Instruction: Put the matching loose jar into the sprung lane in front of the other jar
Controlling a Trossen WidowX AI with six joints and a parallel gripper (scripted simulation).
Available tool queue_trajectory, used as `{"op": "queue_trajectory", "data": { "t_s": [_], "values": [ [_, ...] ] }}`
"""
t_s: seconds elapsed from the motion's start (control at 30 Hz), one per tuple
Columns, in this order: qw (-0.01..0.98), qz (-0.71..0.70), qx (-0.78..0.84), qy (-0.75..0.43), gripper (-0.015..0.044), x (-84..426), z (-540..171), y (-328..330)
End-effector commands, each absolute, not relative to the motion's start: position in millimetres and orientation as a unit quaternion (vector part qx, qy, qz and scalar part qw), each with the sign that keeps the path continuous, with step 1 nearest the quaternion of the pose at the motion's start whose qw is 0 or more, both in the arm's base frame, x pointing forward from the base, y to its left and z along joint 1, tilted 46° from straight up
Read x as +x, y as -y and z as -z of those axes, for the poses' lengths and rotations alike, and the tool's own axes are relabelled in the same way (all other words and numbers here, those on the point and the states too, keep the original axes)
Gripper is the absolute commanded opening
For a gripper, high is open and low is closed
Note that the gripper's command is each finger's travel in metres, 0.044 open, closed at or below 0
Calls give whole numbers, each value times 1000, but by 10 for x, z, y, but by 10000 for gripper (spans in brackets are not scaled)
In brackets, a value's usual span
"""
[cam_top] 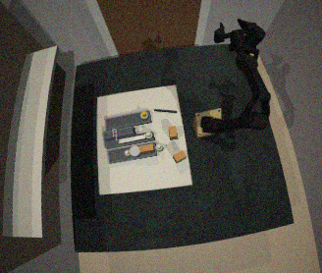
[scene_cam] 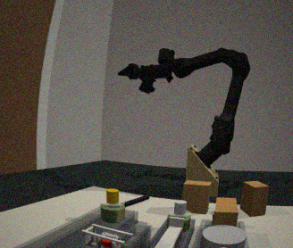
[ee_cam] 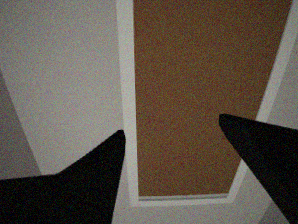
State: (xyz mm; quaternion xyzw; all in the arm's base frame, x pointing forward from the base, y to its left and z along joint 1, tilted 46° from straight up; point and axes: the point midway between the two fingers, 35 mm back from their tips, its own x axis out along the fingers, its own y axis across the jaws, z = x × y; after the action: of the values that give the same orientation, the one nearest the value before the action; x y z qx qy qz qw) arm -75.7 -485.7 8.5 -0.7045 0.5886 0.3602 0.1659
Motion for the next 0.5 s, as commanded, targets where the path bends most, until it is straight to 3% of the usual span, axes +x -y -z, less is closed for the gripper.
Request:
{"op": "queue_trajectory", "data": {
  "t_s": [0.0,0.47],
  "values": [
    [163,-364,-707,-584,426,-726,-83,4856],
    [-114,-521,-833,-147,440,1413,24,4119]
  ]
}}
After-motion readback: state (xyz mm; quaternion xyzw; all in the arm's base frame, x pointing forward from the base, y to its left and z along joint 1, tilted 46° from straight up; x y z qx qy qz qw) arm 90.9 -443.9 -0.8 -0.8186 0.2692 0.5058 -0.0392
